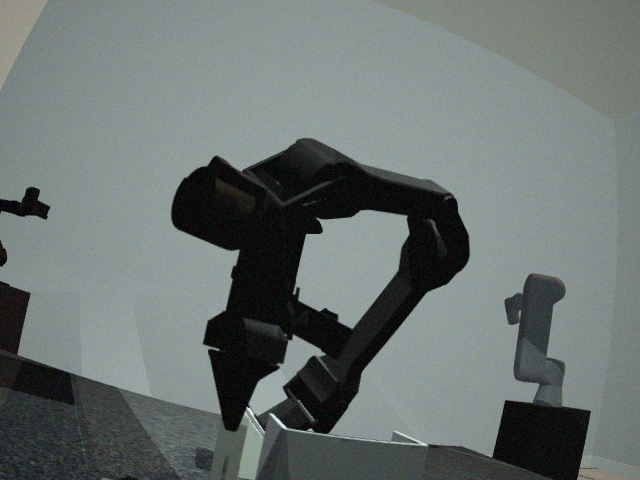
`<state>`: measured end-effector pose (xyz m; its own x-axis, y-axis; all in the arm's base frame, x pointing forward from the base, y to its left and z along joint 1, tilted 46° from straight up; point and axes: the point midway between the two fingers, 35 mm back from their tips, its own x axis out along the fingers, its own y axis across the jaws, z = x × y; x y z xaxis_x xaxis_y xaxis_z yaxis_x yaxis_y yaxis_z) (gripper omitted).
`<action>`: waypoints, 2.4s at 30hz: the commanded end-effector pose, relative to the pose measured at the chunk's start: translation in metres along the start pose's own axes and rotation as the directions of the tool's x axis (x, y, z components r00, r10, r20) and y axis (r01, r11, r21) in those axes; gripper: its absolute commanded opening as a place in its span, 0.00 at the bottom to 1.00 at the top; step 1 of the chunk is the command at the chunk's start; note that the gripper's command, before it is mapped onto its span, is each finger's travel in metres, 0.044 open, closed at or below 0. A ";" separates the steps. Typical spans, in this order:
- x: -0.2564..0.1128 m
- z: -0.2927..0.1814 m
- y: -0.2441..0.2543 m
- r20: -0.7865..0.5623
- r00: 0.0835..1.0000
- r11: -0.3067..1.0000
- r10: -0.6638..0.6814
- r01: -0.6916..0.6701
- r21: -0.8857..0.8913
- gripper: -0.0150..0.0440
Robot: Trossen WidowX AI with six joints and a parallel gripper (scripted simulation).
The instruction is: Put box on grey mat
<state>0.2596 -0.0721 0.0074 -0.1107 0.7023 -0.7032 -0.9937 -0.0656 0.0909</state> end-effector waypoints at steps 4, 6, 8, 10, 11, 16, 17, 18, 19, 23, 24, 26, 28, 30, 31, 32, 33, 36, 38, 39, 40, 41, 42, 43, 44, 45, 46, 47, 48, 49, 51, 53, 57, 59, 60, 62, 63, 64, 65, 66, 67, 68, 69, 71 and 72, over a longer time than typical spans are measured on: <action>-0.016 0.001 0.000 0.003 1.000 1.000 -0.001 0.001 0.001 0.67; -0.016 0.001 0.000 0.002 1.000 1.000 -0.008 0.008 0.002 0.67; -0.016 0.001 0.002 -0.007 0.998 0.998 -0.063 0.063 0.002 0.67; -0.021 0.001 0.003 -0.013 0.994 0.994 -0.107 0.107 0.001 0.67; -0.028 0.001 0.005 -0.021 0.987 0.987 -0.161 0.161 0.000 0.67; -0.035 0.001 0.008 -0.032 0.978 0.978 -0.207 0.207 -0.003 0.67; -0.035 0.001 0.008 -0.032 0.978 0.978 -0.207 0.207 -0.003 0.67; -0.035 0.001 0.008 -0.032 0.978 0.978 -0.207 0.207 -0.003 0.67; -0.035 0.001 0.008 -0.032 0.978 0.978 -0.207 0.207 -0.003 0.67; -0.035 0.001 0.008 -0.032 0.978 0.978 -0.207 0.207 -0.003 0.67; -0.035 0.001 0.008 -0.032 0.978 0.978 -0.207 0.207 -0.003 0.67; -0.036 0.001 0.008 -0.032 0.978 0.978 -0.208 0.208 -0.003 0.71; -0.041 0.001 0.008 -0.032 0.977 0.978 -0.209 0.209 -0.004 0.80; -0.048 0.001 0.008 -0.031 0.977 0.978 -0.211 0.211 -0.004 0.89; -0.052 0.001 0.008 -0.031 0.977 0.977 -0.212 0.212 -0.004 0.93; -0.056 0.002 0.009 -0.031 0.977 0.977 -0.213 0.213 -0.004 0.98; -0.059 0.002 0.009 -0.030 0.976 0.977 -0.213 0.213 -0.004 1.00; -0.061 0.002 0.009 -0.031 0.976 0.976 -0.216 0.216 0.000 1.00; -0.061 0.002 0.009 -0.038 0.973 0.973 -0.229 0.230 0.028 1.00; -0.061 0.002 0.010 -0.044 0.970 0.969 -0.239 0.241 0.051 1.00; -0.061 0.003 0.010 -0.049 0.967 0.965 -0.249 0.252 0.073 1.00; -0.060 0.003 0.010 -0.055 0.964 0.960 -0.259 0.263 0.095 1.00; -0.060 0.003 0.011 -0.060 0.961 0.954 -0.269 0.275 0.117 1.00; -0.060 0.003 0.011 -0.066 0.958 0.948 -0.279 0.286 0.138 1.00; -0.060 0.003 0.011 -0.071 0.955 0.941 -0.289 0.297 0.160 1.00; -0.060 0.003 0.012 -0.076 0.951 0.934 -0.299 0.308 0.181 1.00; -0.060 0.003 0.012 -0.081 0.948 0.926 -0.309 0.319 0.202 1.00; -0.060 0.004 0.012 -0.086 0.944 0.917 -0.319 0.331 0.223 1.00; -0.060 0.004 0.013 -0.091 0.940 0.908 -0.329 0.341 0.244 1.00; -0.060 0.004 0.013 -0.096 0.936 0.898 -0.339 0.352 0.264 1.00; -0.060 0.004 0.013 -0.102 0.931 0.884 -0.352 0.366 0.290 1.00; -0.060 0.004 0.013 -0.103 0.930 0.882 -0.353 0.368 0.294 1.00; -0.059 0.005 0.014 -0.116 0.925 0.868 -0.361 0.379 0.321 1.00; -0.059 0.005 0.014 -0.133 0.918 0.846 -0.373 0.395 0.357 1.00; -0.059 0.005 0.014 -0.142 0.915 0.835 -0.378 0.403 0.375 1.00; -0.059 0.006 0.015 -0.159 0.907 0.810 -0.390 0.420 0.409 1.00; -0.058 0.006 0.015 -0.167 0.903 0.797 -0.396 0.428 0.426 1.00; -0.058 0.006 0.015 -0.175 0.899 0.784 -0.402 0.436 0.442 1.00; -0.058 0.007 0.015 -0.183 0.895 0.771 -0.407 0.444 0.457 1.00; -0.058 0.007 0.015 -0.190 0.891 0.757 -0.413 0.452 0.472 1.00; -0.058 0.007 0.016 -0.198 0.886 0.743 -0.418 0.459 0.486 1.00; -0.058 0.007 0.016 -0.205 0.882 0.729 -0.424 0.467 0.501 1.00; -0.058 0.008 0.016 -0.212 0.878 0.714 -0.430 0.474 0.515 1.00; -0.058 0.008 0.016 -0.226 0.868 0.684 -0.441 0.489 0.542 1.00; -0.057 0.008 0.016 -0.233 0.864 0.668 -0.447 0.496 0.555 1.00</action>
<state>0.2512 -0.1093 0.0560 0.3351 0.4908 -0.8043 -0.7449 0.6607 0.0928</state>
